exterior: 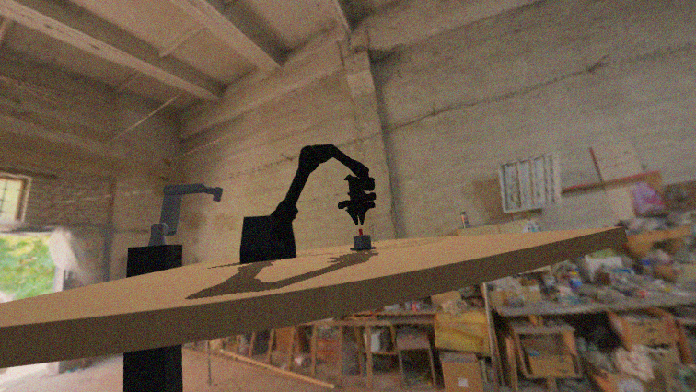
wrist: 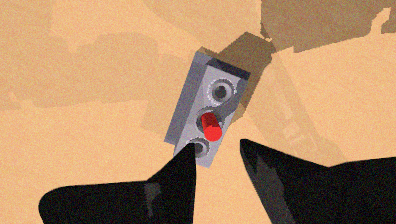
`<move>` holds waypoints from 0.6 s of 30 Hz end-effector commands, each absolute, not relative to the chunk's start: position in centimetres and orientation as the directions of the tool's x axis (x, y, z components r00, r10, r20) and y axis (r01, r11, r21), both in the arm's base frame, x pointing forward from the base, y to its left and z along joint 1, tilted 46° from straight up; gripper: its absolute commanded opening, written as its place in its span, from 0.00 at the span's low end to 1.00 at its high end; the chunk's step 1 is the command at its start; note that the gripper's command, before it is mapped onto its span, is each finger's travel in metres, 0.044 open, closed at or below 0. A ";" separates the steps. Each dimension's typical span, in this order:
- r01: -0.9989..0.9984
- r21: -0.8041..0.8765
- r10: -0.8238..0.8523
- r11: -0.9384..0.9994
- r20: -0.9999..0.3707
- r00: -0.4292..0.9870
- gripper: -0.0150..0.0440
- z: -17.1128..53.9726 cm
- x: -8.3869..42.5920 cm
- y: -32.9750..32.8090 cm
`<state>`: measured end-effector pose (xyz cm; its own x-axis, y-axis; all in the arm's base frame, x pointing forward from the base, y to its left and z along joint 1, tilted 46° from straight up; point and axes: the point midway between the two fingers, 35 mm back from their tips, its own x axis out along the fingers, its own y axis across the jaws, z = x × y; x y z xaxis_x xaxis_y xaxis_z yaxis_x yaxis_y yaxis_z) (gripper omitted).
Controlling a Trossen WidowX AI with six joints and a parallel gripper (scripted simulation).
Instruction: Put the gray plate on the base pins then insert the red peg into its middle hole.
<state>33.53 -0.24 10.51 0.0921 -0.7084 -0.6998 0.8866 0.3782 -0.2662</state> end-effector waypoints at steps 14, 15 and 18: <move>0.888 -0.264 -0.708 0.376 -0.701 0.091 0.51 11.6 33.4 0.6; 0.888 -0.264 -0.708 0.376 -0.701 0.091 0.51 11.6 33.4 0.7; 0.888 -0.264 -0.708 0.376 -0.701 0.091 0.51 11.8 33.4 0.8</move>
